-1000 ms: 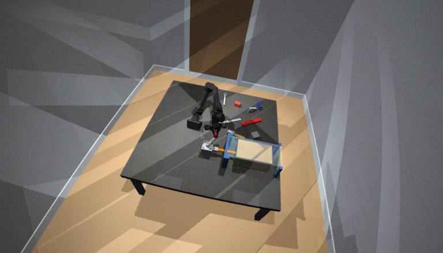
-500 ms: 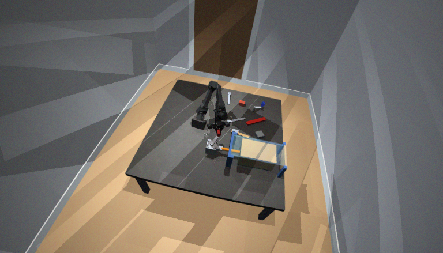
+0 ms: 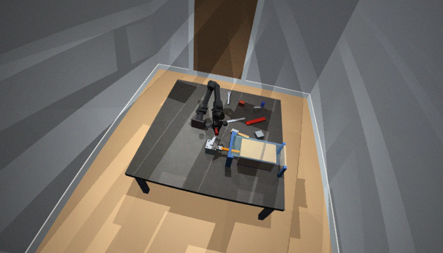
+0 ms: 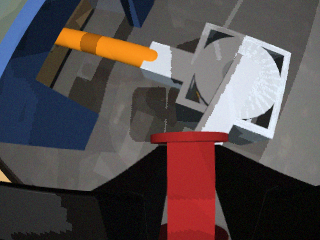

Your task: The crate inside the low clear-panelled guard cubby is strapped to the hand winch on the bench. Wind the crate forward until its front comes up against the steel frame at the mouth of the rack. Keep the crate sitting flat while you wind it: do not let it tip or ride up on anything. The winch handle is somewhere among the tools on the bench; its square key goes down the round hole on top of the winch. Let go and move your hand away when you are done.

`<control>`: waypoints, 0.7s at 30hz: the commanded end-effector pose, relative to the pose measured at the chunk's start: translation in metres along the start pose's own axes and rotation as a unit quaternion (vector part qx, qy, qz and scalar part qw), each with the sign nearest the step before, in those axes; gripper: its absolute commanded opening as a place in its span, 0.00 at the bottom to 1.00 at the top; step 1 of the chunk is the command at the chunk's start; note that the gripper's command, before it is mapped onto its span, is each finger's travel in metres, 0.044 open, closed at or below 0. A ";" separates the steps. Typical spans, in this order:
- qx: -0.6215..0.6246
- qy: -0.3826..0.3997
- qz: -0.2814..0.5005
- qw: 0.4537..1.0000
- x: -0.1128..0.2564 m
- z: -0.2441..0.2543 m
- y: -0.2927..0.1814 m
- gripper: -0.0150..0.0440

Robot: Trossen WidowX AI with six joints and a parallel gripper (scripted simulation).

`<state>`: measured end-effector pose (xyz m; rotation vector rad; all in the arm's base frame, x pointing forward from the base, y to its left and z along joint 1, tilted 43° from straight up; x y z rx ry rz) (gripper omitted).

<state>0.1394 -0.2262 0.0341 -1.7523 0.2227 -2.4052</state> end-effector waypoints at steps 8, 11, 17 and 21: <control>-0.017 -0.030 0.021 0.999 -0.007 -0.029 -0.010 0.25; -0.017 -0.030 0.021 0.999 -0.006 -0.032 -0.011 0.25; -0.017 -0.030 0.021 0.999 -0.006 -0.039 -0.010 0.25; -0.018 -0.030 0.021 0.999 -0.006 -0.044 -0.010 0.25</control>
Point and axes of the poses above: the point midway between the two fingers, 35 mm back from their tips, its own x axis back along the fingers, its own z axis across the jaws, y = z × x, the point moved 6 cm from there along x, back along the fingers, and after that the axes turned 6 degrees about -x, right-handed, at the moved point
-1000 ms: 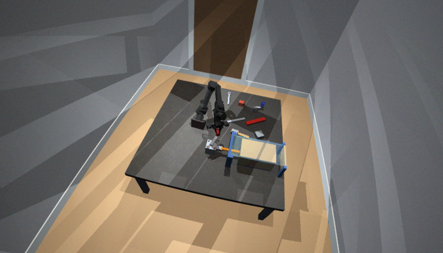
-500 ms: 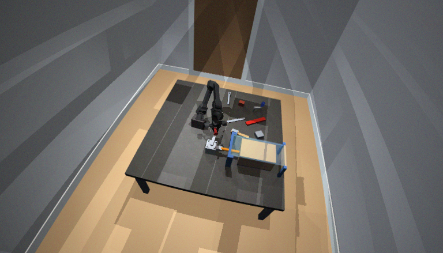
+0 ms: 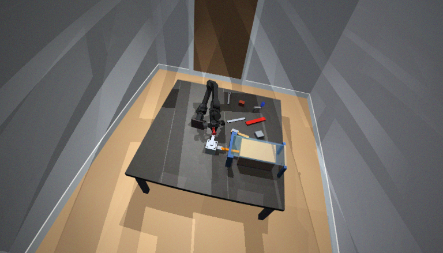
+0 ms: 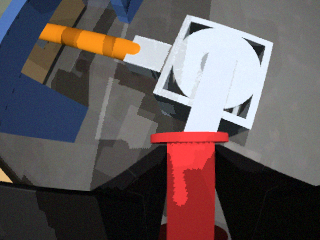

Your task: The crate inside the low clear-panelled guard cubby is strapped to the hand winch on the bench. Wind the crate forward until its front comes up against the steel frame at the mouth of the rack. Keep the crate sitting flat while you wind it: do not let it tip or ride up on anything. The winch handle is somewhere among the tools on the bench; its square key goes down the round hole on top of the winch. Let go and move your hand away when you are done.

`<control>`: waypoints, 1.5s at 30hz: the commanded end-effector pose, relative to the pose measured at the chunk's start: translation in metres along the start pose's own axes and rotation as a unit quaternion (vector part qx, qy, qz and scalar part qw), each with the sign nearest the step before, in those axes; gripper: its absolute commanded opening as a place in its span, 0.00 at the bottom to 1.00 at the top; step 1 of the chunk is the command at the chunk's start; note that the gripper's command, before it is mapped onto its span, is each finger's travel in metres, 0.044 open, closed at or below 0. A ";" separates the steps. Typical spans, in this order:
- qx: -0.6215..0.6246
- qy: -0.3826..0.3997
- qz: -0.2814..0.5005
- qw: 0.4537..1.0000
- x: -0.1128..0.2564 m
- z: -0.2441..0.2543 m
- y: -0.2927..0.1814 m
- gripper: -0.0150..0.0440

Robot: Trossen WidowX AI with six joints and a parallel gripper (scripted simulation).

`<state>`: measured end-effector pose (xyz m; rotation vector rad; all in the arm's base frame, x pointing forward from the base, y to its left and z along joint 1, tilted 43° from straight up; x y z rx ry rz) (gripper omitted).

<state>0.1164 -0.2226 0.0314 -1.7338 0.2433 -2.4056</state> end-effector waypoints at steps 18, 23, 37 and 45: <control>-0.015 -0.036 0.013 0.999 -0.009 -0.039 -0.002 0.25; -0.015 -0.036 0.013 0.999 -0.009 -0.043 -0.001 0.25; -0.015 -0.037 0.012 0.999 -0.010 -0.056 0.004 0.25; -0.015 -0.037 0.012 0.999 -0.011 -0.064 0.007 0.25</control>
Point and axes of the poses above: the point midway between the two fingers, 35 mm back from their tips, its own x axis back along the fingers, its own z axis across the jaws, y = z × x, the point moved 6 cm from there along x, back along the fingers, and after that the axes turned 6 degrees about -x, right-handed, at the moved point
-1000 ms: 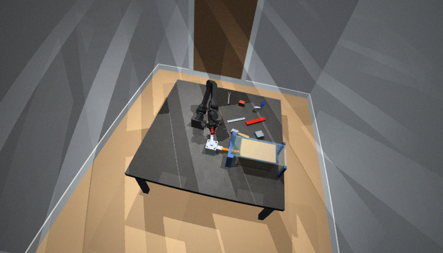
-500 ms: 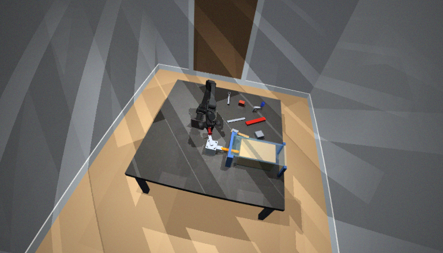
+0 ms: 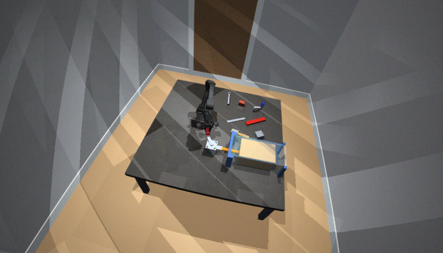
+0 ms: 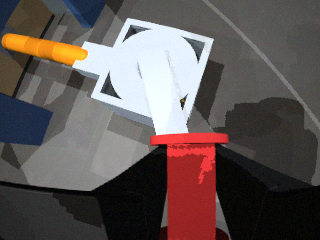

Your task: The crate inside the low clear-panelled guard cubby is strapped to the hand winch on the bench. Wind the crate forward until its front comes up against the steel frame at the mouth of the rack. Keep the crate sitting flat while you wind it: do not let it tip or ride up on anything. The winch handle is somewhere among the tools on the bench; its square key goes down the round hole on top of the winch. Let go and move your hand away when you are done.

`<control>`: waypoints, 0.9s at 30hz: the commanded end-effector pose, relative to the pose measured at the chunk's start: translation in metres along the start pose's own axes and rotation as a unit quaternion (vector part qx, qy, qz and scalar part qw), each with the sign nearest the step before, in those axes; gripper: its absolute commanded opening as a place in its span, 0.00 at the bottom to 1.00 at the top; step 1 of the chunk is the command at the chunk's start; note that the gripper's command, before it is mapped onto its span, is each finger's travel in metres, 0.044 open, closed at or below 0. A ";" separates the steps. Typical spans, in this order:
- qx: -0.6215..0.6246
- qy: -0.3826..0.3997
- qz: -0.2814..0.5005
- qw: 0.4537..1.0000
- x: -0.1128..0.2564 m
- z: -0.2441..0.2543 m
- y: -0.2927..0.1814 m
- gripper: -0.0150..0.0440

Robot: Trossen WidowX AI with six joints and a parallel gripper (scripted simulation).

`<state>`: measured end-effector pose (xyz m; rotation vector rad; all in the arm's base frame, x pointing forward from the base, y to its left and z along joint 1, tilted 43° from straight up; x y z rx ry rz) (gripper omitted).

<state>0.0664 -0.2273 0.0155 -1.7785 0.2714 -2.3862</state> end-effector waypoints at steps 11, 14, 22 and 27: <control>-0.002 -0.023 0.012 1.000 -0.015 -0.022 0.008 0.25; -0.002 -0.023 0.011 1.000 -0.016 -0.024 0.010 0.25; -0.002 -0.023 0.011 1.000 -0.018 -0.031 0.016 0.25; -0.002 -0.023 0.011 1.000 -0.020 -0.035 0.020 0.25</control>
Point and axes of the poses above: the point midway between the two fingers, 35 mm back from their tips, its own x axis back along the fingers, its own z axis across the jaws, y = z × x, the point moved 6 cm from there along x, back along the fingers, and after that the axes turned 6 degrees about -x, right-handed, at the moved point
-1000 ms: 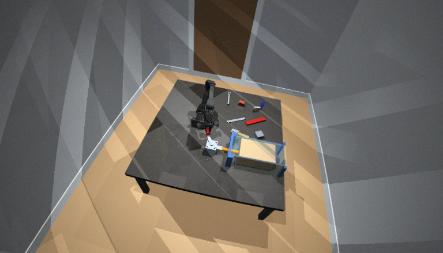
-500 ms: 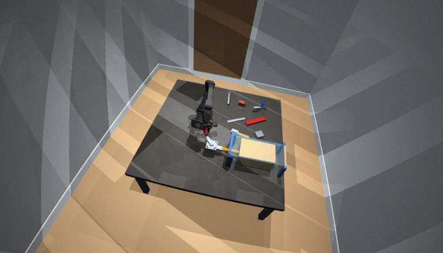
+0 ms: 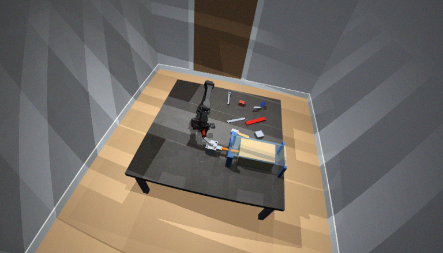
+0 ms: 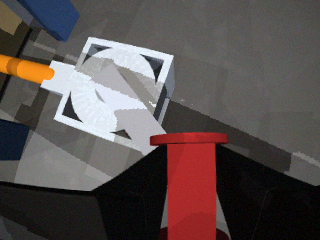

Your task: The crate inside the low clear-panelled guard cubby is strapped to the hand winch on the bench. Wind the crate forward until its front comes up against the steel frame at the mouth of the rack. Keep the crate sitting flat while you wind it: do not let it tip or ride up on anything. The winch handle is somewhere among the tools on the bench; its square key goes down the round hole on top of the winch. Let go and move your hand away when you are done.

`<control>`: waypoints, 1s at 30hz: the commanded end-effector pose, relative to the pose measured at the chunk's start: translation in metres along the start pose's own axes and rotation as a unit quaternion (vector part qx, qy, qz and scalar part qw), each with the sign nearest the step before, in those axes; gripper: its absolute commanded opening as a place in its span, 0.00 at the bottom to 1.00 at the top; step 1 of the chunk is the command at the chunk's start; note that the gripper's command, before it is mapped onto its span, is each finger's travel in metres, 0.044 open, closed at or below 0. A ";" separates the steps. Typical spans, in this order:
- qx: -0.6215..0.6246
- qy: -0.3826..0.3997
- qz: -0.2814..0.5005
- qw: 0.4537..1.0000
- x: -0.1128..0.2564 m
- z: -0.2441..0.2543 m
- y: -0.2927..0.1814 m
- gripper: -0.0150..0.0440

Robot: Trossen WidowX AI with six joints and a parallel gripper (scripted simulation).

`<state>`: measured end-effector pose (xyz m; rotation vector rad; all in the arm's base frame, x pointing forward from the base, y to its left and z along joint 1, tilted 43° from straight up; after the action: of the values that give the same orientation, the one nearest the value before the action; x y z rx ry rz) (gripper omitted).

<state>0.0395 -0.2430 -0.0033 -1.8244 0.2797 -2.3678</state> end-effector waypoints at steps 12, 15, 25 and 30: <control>0.006 -0.009 0.015 1.000 -0.018 -0.012 0.010 0.25; 0.006 -0.009 0.015 1.000 -0.019 -0.014 0.012 0.25; 0.006 -0.009 0.014 1.000 -0.022 -0.019 0.021 0.25; 0.006 -0.009 0.014 1.000 -0.025 -0.021 0.026 0.25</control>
<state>0.0248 -0.2613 -0.0222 -1.8252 0.2858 -2.3588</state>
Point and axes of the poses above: the point midway between the two fingers, 35 mm back from their tips, its own x axis back along the fingers, its own z axis across the jaws, y = z × x, the point moved 6 cm from there along x, back along the fingers, and after that the axes turned 6 degrees about -x, right-handed, at the moved point
